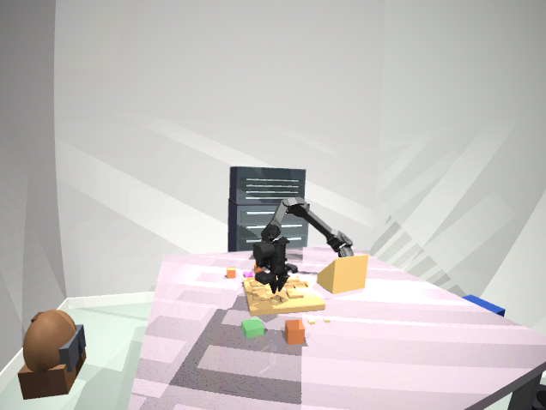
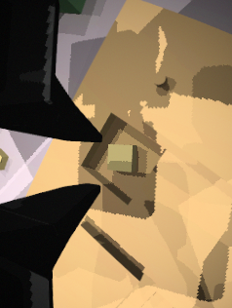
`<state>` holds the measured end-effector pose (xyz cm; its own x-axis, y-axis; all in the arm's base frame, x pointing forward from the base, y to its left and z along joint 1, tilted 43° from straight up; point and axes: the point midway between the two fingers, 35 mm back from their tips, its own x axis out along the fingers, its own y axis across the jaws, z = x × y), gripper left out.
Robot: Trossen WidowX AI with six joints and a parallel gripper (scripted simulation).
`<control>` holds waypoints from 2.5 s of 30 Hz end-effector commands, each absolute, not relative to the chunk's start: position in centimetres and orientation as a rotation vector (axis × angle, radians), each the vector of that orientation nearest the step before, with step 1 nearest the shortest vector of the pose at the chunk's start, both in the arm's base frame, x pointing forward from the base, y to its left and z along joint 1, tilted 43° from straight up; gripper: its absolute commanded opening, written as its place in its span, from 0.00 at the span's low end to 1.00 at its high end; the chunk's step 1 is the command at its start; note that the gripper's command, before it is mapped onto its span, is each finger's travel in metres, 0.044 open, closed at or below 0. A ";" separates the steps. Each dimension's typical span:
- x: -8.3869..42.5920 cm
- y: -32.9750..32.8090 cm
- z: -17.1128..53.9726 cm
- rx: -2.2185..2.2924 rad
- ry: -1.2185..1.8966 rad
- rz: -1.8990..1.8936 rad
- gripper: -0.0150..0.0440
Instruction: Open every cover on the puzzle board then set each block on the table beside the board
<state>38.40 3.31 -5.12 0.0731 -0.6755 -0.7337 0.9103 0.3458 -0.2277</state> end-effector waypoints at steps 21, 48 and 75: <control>38.5 2.7 -5.6 0.341 0.874 -1.221 0.50; 38.6 2.4 -5.8 0.340 0.874 -1.221 0.50; 38.8 1.0 -7.3 0.340 0.873 -1.221 0.50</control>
<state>38.83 1.26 -7.22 0.0796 -0.6670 -0.7408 0.9165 0.3413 -0.2088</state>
